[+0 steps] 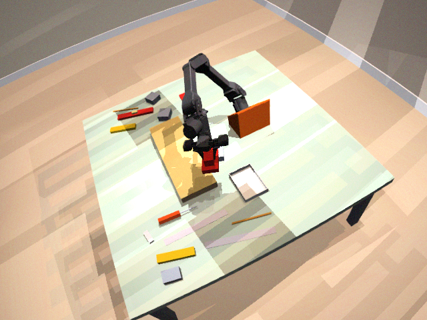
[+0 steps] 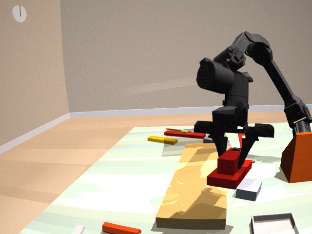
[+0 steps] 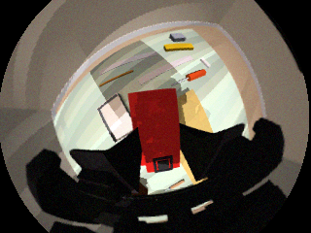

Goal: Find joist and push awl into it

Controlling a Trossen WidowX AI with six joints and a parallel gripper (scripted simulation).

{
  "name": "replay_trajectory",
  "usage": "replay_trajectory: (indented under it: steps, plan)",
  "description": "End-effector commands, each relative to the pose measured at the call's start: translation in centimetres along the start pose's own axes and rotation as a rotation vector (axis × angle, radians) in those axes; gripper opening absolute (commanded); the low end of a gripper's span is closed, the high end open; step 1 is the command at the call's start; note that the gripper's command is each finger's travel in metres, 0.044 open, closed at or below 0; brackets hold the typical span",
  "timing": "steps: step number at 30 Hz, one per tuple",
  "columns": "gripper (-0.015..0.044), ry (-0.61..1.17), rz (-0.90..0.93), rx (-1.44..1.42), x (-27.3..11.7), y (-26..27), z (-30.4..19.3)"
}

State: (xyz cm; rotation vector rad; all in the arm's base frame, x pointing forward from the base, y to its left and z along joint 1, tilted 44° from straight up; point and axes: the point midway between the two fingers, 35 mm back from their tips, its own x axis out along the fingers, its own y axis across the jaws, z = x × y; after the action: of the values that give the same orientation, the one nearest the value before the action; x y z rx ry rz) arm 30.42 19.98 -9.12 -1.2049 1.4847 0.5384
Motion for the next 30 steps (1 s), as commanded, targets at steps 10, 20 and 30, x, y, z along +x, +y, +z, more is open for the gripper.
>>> replay_trajectory:
  steps: [10, 20, 30]
  plan:
    - [0.0, 0.045, 0.07, -0.289, 3.7, 11.0, 2.1]
    - [0.0, 0.083, 0.094, -0.406, 5.9, 15.5, 1.6]
    - [0.0, 0.083, 0.093, -0.406, 8.3, 15.3, 0.9]
